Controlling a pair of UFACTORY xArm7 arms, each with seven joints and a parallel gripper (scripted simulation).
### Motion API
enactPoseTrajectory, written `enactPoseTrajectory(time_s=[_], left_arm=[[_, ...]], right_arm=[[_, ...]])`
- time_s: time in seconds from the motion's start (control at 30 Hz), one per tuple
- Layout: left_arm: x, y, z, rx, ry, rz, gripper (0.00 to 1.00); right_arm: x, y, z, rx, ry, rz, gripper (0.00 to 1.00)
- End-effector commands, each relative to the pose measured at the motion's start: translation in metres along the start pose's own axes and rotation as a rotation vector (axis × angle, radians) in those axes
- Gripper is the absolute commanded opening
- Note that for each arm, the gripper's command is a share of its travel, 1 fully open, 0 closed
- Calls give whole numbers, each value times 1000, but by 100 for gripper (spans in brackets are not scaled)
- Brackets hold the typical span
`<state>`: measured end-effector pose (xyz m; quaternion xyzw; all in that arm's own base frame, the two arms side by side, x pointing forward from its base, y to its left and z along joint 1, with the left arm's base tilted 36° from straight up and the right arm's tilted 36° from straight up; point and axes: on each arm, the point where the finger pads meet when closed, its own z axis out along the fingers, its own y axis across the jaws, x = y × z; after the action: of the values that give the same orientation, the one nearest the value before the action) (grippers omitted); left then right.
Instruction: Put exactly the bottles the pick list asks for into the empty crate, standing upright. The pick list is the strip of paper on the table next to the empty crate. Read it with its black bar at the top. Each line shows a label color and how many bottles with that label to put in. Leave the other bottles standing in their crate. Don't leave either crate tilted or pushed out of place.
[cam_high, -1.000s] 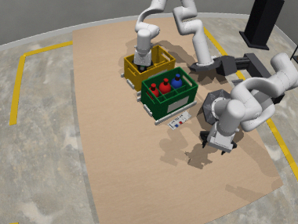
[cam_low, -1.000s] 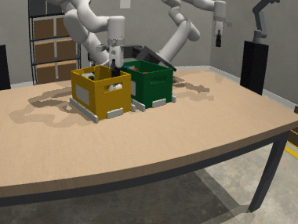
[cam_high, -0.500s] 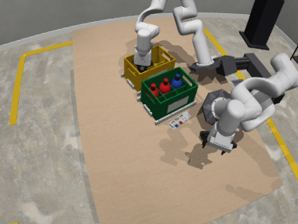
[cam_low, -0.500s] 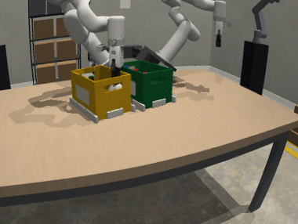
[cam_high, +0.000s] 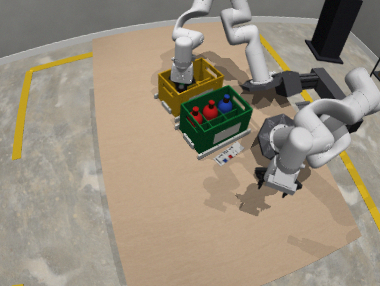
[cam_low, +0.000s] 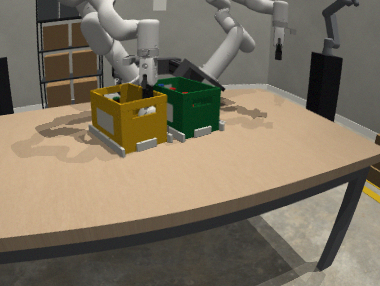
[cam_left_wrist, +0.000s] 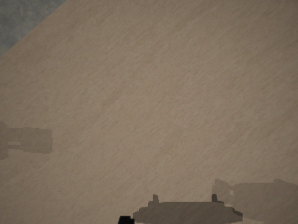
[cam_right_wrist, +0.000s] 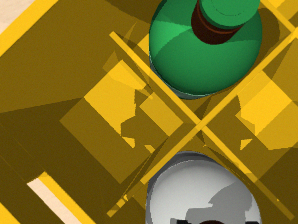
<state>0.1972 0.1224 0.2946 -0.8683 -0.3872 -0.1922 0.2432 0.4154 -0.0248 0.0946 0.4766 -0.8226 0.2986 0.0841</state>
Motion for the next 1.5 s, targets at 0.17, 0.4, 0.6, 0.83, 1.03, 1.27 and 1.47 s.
enactPoseTrajectory(time_s=[0.17,0.4,0.6,0.83,1.03,1.27,1.47], left_arm=[[1,0,-1,-1,3,-1,100],[1,0,-1,-1,3,-1,100],[1,0,-1,-1,3,-1,100],[1,0,-1,-1,3,-1,100],[1,0,-1,-1,3,-1,100],[1,0,-1,-1,3,-1,100],[1,0,-1,-1,3,-1,100]], right_arm=[[-1,-1,-16,3,-4,-1,0],[-1,-1,-24,3,-4,-1,0],[-1,-1,-34,3,-4,-1,0],[-1,-1,-46,3,-4,-1,0],[-1,-1,-53,3,-4,-1,0],[-1,-1,-65,3,-4,-1,0],[-1,-1,-73,3,-4,-1,0]])
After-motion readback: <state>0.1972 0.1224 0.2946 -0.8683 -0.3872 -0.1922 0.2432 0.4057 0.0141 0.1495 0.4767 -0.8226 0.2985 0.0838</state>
